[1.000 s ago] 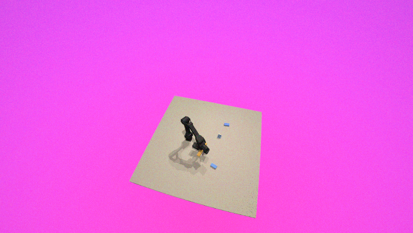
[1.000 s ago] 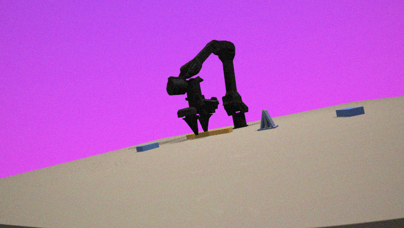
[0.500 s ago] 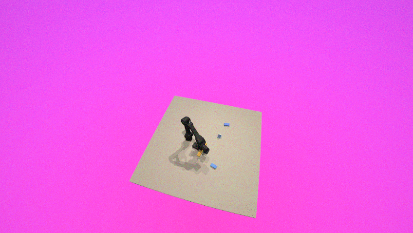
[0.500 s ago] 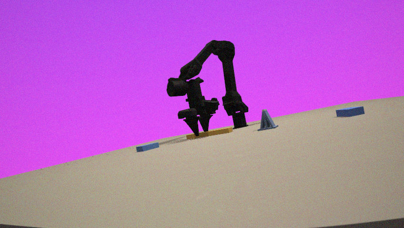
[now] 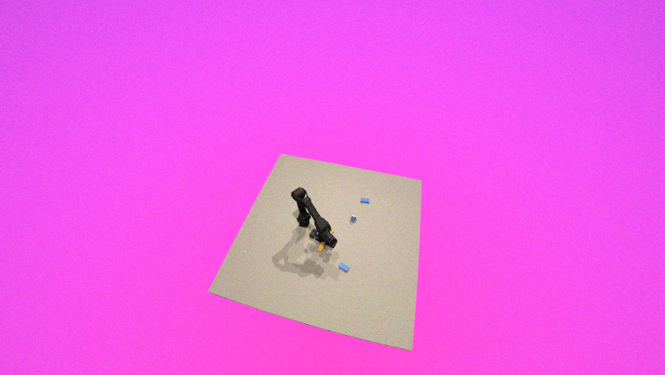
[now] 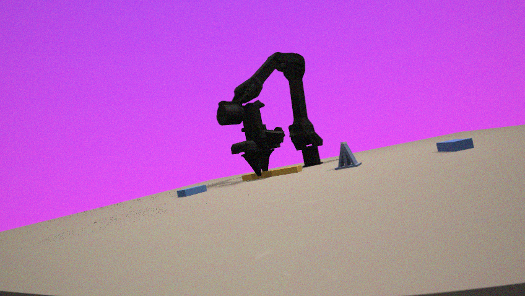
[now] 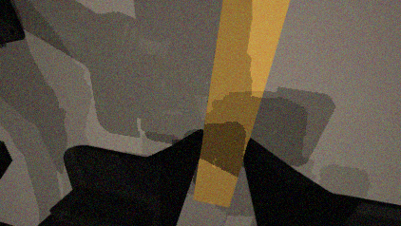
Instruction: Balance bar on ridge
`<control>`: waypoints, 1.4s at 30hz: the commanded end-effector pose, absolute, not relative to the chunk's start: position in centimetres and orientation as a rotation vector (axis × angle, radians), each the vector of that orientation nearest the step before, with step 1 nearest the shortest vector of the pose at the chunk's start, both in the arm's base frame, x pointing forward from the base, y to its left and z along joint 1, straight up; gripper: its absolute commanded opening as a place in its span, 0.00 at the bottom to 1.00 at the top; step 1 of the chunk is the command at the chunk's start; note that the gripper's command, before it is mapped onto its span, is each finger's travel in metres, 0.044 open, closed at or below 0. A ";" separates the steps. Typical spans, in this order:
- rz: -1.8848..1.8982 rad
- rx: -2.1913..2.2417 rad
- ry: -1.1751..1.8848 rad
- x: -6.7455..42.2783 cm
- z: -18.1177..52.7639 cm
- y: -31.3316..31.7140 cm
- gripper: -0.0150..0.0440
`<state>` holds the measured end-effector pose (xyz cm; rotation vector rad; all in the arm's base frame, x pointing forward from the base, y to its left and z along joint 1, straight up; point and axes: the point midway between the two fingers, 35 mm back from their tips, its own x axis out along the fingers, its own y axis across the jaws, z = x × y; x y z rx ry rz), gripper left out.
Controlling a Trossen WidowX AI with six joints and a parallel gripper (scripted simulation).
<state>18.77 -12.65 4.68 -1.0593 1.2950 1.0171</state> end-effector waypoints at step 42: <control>1.017 -1.056 1.302 18.6 14.8 -12.6 0.25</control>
